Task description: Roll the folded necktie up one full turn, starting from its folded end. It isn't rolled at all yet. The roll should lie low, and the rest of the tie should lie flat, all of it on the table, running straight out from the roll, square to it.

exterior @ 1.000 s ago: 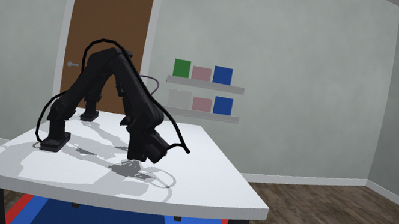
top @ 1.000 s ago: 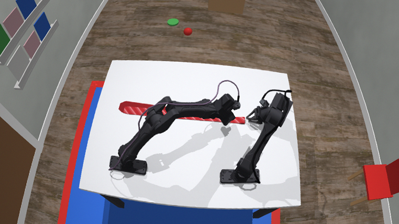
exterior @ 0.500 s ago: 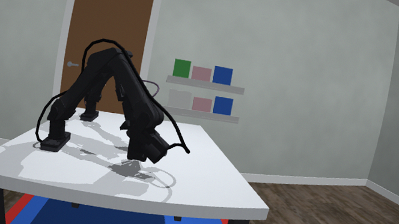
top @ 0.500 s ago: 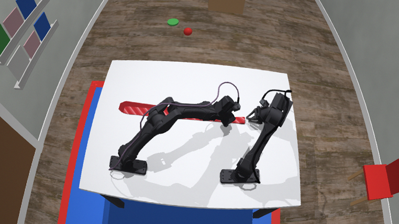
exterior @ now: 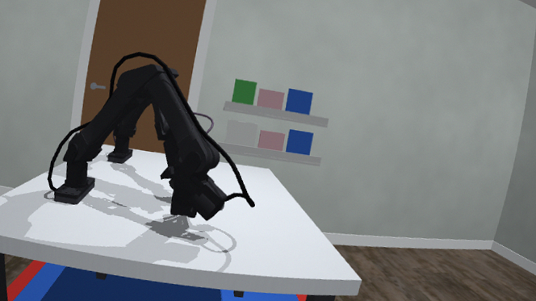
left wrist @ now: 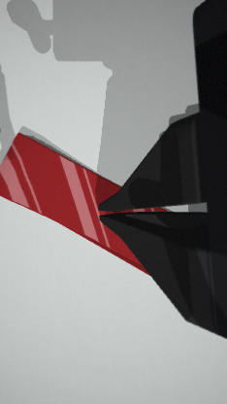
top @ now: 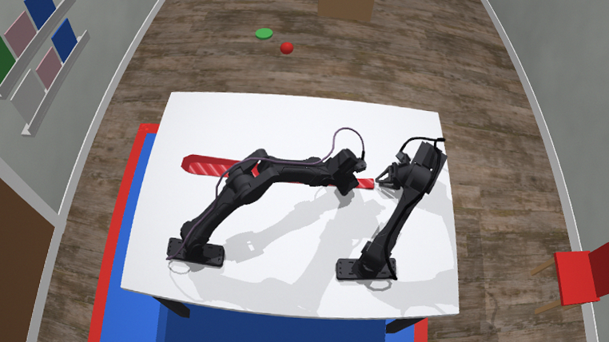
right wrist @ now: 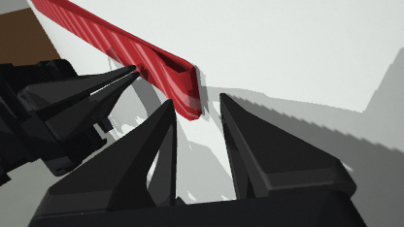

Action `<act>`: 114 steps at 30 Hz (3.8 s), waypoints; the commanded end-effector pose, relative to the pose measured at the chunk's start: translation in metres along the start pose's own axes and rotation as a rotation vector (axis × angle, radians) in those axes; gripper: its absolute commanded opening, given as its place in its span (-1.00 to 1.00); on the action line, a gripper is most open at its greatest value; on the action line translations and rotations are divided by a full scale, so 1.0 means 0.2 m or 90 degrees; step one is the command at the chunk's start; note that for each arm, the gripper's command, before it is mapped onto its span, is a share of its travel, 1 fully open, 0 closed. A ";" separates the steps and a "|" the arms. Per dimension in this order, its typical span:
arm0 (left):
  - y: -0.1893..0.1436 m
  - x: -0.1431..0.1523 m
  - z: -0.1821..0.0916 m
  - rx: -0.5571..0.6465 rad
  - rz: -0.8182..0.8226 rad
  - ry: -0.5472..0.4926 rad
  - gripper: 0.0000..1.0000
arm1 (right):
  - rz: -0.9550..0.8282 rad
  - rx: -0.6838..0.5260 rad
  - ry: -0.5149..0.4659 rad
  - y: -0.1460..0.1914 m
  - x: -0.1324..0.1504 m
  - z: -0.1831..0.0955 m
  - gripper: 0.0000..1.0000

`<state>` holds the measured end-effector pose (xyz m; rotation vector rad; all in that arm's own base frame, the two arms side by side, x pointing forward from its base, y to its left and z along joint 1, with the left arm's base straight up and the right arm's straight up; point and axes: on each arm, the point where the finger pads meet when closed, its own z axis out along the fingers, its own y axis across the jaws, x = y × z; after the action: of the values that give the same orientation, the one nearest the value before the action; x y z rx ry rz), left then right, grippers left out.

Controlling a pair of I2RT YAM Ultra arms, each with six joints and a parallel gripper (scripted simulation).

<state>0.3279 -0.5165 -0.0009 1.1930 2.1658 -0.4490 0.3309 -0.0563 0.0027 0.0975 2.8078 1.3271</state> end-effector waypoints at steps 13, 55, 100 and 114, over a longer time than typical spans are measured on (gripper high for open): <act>-0.01 -0.02 -0.01 0.005 0.004 -0.009 -0.91 | -0.015 -0.005 -0.014 0.07 -0.02 0.06 -0.41; -0.01 -0.02 -0.01 0.005 0.004 -0.009 -0.91 | -0.015 -0.005 -0.014 0.21 -0.02 0.23 -0.41; -0.01 -0.02 -0.02 0.005 0.004 -0.009 -0.94 | -0.015 -0.005 -0.014 0.17 -0.02 0.24 -0.89; 0.01 -0.08 -0.12 0.003 0.001 -0.009 -0.93 | -0.015 -0.005 -0.014 0.18 -0.02 0.23 -0.89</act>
<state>0.3270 -0.5150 0.0077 1.1937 2.1671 -0.4482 0.3356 0.0042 -0.0033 0.0947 2.8060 1.3319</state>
